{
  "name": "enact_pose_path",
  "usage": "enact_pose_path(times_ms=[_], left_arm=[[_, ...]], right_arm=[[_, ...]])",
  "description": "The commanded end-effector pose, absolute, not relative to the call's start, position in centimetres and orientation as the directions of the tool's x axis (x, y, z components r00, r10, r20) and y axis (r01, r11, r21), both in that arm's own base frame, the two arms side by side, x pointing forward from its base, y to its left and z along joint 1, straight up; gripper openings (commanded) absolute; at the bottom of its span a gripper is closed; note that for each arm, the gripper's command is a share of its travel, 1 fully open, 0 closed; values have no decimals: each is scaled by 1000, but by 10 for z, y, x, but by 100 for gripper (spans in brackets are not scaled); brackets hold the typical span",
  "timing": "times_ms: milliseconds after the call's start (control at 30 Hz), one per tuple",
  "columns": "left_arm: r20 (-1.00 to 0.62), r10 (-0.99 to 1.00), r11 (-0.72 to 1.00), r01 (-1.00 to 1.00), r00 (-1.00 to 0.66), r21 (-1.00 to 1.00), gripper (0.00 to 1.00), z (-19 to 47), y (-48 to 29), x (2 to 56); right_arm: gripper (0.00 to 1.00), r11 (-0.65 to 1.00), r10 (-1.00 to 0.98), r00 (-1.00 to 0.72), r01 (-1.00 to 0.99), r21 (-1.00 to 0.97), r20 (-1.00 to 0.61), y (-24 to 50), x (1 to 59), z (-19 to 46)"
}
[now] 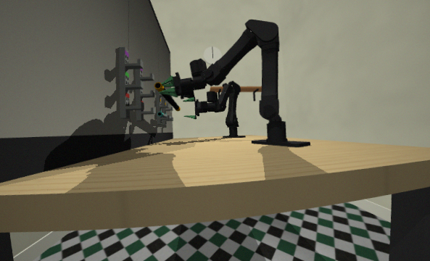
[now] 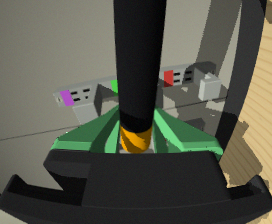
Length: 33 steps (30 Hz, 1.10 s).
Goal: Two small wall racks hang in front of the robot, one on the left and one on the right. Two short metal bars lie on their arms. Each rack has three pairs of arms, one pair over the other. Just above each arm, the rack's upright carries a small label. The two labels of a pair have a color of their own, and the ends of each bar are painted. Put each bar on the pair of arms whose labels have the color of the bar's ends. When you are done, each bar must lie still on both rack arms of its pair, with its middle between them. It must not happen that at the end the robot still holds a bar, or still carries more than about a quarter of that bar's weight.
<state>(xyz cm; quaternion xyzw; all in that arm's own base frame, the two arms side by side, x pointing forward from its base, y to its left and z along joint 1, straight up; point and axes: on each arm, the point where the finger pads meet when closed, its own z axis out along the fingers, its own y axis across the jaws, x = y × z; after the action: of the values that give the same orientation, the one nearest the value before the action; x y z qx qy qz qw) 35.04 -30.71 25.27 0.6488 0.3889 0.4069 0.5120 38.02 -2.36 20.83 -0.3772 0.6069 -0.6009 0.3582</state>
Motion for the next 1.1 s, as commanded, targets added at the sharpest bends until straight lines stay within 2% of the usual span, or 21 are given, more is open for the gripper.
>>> enact_pose_path(times_ms=[0, 1067], left_arm=[[0, 935, -1, 3, 354, 1000, 0, 312, -309, 352], [0, 935, -1, 3, 354, 1000, 0, 306, -315, 356]], right_arm=[[100, 0, -887, -462, 0, -1000, 0, -19, 384, 216], [100, 0, -887, -462, 0, -1000, 0, -11, 391, 219]])
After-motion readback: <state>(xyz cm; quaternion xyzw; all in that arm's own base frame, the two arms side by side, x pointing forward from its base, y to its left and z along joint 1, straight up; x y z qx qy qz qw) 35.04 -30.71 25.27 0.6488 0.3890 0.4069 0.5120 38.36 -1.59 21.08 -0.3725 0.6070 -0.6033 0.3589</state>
